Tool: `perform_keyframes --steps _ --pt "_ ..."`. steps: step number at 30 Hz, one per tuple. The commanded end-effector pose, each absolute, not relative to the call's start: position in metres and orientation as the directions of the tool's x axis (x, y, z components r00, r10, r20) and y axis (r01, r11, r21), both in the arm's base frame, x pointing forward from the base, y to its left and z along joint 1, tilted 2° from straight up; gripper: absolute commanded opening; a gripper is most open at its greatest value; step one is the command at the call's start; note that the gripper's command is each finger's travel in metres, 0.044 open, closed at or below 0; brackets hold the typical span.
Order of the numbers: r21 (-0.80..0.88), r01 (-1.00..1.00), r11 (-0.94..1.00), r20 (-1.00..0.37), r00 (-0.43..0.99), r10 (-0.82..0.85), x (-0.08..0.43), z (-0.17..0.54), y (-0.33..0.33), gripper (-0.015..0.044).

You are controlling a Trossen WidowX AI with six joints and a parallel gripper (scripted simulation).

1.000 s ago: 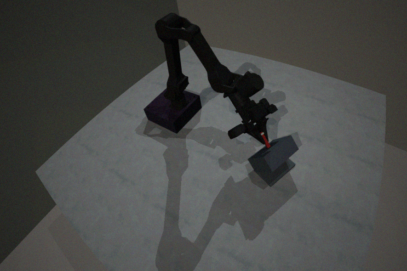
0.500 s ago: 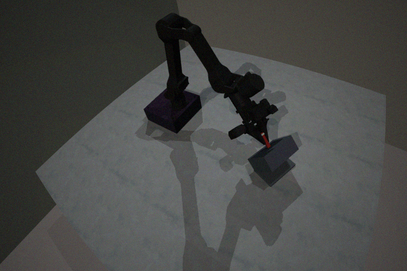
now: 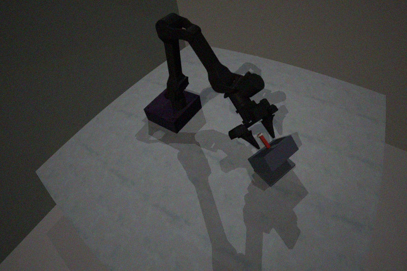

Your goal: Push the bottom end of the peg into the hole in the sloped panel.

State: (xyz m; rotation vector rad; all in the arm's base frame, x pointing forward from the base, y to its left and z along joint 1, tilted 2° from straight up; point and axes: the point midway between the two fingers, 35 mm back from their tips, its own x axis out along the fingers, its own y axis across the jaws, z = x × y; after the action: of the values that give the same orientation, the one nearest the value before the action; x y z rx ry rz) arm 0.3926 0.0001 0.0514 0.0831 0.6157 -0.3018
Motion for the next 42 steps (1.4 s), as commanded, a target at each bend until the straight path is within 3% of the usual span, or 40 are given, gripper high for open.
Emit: perform_keyframes --steps 1,2,42 --pt "-0.014 0.304 0.953 -0.582 0.773 -0.255 0.391 0.052 0.0 0.042" --pt "-0.014 0.303 0.953 -0.582 0.773 -0.255 0.391 0.052 0.001 0.044" --pt "-0.014 0.298 0.955 -0.584 0.773 -0.249 0.362 0.082 0.015 0.044"
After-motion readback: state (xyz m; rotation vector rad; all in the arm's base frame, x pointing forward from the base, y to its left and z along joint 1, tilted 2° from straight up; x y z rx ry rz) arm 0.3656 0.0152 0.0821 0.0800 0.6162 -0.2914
